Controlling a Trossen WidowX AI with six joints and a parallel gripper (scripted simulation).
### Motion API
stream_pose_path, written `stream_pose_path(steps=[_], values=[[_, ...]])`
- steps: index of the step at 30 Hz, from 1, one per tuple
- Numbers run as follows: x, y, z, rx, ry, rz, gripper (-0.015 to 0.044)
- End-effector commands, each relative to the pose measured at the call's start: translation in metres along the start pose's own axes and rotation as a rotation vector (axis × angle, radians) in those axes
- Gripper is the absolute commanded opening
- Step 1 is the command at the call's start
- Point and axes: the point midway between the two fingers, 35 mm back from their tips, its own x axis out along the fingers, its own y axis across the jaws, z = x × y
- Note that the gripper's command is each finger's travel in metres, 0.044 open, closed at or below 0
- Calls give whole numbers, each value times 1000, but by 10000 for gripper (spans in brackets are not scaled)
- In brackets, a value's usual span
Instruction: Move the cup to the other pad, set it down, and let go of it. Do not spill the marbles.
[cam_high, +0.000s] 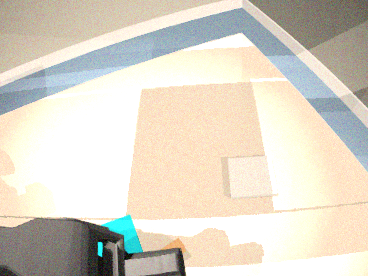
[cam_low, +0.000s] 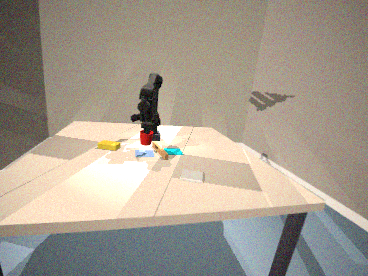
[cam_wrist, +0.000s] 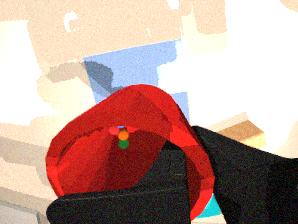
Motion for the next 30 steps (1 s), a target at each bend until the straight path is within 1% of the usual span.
stream_pose_path(steps=[1, 30], values=[[0, 0, -1, 0, 0, 0, 0], [0, -12, -58, 3, 1, 1, 0]])
